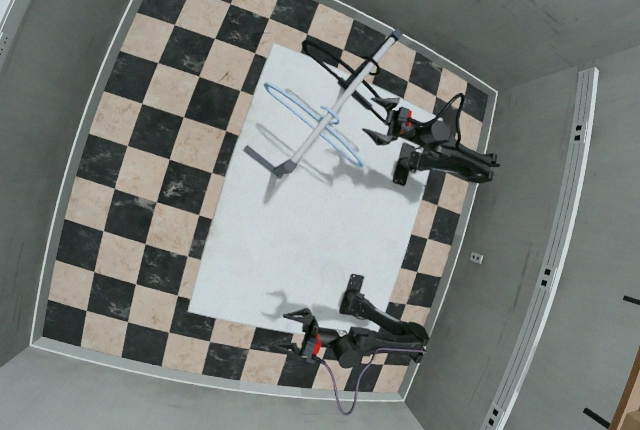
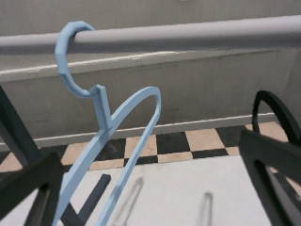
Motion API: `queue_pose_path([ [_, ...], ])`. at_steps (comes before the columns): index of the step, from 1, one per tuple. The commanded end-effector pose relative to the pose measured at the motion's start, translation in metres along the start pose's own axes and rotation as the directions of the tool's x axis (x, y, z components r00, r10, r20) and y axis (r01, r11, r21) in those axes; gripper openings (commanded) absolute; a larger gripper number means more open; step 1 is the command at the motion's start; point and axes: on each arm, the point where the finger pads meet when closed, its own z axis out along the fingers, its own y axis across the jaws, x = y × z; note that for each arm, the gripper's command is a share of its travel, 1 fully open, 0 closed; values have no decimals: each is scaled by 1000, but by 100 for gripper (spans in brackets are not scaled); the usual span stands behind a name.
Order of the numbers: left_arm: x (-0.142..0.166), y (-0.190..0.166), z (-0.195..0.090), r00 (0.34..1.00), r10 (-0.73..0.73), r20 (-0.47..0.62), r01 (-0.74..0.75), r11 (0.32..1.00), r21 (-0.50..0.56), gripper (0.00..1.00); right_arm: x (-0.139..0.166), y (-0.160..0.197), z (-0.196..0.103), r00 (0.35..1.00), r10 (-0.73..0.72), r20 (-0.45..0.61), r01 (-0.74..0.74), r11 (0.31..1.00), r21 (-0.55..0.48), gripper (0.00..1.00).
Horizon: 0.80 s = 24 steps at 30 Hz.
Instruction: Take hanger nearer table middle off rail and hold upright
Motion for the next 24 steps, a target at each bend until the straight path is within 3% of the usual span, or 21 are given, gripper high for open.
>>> queue_pose_path([
  [1, -5, 0, -2, 1000, -1, 14, 1, 1000, 1, 100, -8, 0, -2, 1000, -1, 21, 1, 1000, 0, 100],
  [3, -5, 0, -2, 1000, -1, 14, 1, 1000, 1, 100, -8, 0, -2, 1000, -1, 21, 1, 1000, 0, 100],
  [9, -14, -33, -18, 996, -68, 62, 59, 989, 137, 100, 8, -9, 6, 994, 68, -87, -58, 991, 120, 32],
  [16, -36, -118, -74, 966, -200, 166, 113, 898, 426, 100, -1, 22, 30, 973, 135, -190, -86, 965, 247, 31],
  [19, -37, -127, -80, 962, -214, 171, 116, 884, 454, 100, -3, 29, 33, 971, 137, -197, -84, 964, 253, 31],
  [24, -41, -190, -114, 936, -304, 176, 124, 755, 643, 100, -15, 55, 42, 961, 177, -211, -104, 943, 315, 31],
])
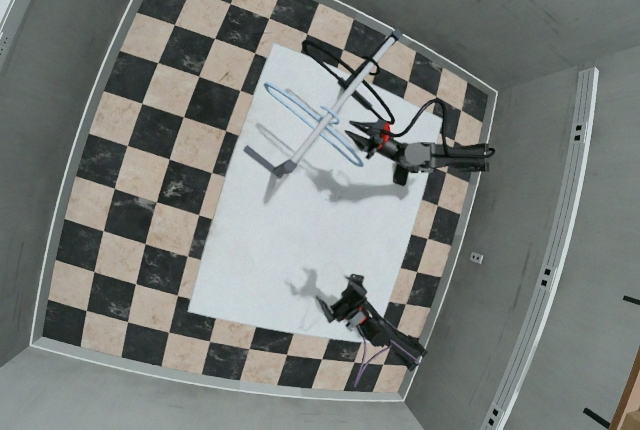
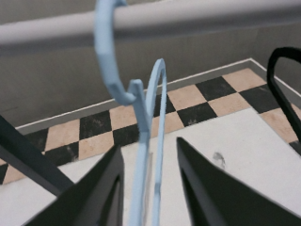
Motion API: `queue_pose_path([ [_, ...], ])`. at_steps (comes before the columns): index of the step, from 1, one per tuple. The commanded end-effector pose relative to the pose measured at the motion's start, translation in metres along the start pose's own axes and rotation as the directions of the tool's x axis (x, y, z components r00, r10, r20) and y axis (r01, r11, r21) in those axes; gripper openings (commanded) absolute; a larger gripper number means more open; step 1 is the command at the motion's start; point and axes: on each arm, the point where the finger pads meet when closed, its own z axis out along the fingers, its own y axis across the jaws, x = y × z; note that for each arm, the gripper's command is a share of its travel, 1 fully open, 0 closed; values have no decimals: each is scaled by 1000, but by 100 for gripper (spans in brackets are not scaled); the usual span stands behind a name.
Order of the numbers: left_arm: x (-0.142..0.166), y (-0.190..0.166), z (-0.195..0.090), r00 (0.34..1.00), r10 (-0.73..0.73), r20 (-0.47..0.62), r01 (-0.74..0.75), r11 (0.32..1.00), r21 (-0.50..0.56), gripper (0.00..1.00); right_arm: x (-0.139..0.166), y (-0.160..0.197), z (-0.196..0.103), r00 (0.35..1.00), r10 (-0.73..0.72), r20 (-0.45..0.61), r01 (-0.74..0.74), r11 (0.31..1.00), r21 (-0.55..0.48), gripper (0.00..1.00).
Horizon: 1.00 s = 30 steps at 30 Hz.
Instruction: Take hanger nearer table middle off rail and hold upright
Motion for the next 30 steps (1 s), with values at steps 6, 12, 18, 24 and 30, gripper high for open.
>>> queue_pose_path([
  [6, -4, -91, 5, 990, -94, 110, 61, 960, 273, 100, -9, 6, 6, 996, 6, -86, 8, 987, 159, 31],
  [12, 1, -115, 7, 987, -122, 105, 79, 935, 345, 100, -5, 13, 12, 995, 2, -97, 16, 983, 186, 31],
  [18, 8, -127, 10, 989, -126, 80, 88, 925, 371, 100, -11, 19, 11, 997, 6, -81, 7, 987, 162, 31],
  [24, 5, -126, 8, 988, -127, 88, 86, 926, 369, 100, -7, 17, 13, 996, 2, -90, 13, 985, 171, 31],
  [30, 5, -126, 8, 988, -127, 88, 86, 926, 369, 100, -11, 12, 14, 996, 3, -91, 13, 984, 177, 31],
])
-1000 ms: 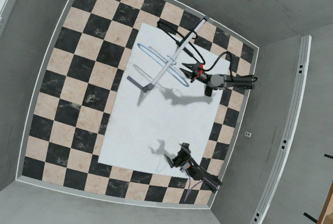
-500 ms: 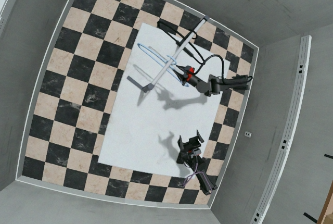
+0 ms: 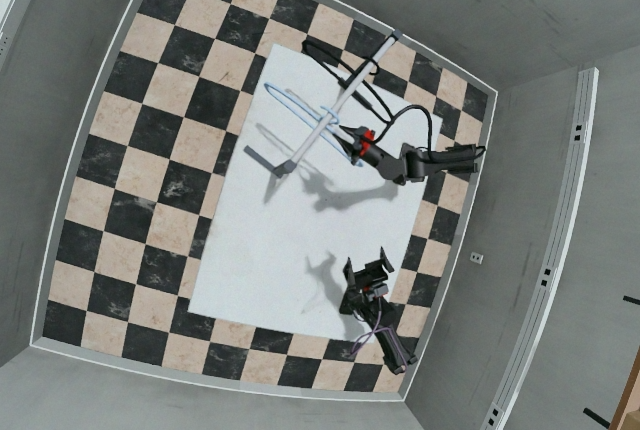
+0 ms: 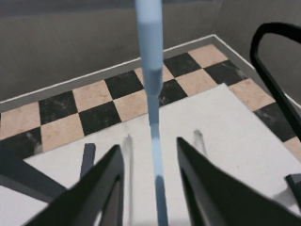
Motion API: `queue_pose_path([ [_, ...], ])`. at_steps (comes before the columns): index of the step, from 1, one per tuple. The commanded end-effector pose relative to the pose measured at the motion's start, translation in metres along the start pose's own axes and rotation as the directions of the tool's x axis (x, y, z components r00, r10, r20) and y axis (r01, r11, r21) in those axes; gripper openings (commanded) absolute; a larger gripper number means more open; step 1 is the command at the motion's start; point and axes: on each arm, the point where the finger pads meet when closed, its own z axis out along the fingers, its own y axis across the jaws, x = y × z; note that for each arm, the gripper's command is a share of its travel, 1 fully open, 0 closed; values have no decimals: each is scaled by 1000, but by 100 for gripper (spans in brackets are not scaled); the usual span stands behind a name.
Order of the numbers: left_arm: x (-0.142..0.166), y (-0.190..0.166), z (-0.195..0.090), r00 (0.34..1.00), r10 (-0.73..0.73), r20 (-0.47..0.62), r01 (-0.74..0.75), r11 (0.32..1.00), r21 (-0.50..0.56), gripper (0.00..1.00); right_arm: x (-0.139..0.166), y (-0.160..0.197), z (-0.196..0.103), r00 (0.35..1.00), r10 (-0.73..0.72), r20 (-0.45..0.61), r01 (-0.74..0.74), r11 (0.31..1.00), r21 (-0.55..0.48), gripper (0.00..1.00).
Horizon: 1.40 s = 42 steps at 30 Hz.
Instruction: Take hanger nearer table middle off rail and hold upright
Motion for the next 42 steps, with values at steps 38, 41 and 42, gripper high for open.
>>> queue_pose_path([
  [38, -8, -1, 0, 1000, 1, 25, -1, 1000, 0, 100, -39, -11, 43, 997, 54, 60, -54, 999, -7, 22],
  [41, -8, -1, 0, 1000, 1, 25, -1, 1000, 0, 100, -40, -11, 47, 997, 54, 61, -54, 999, -7, 22],
  [42, -8, -1, 0, 1000, 1, 25, -1, 1000, 0, 100, -40, -11, 49, 997, 54, 61, -54, 999, -7, 22],
])
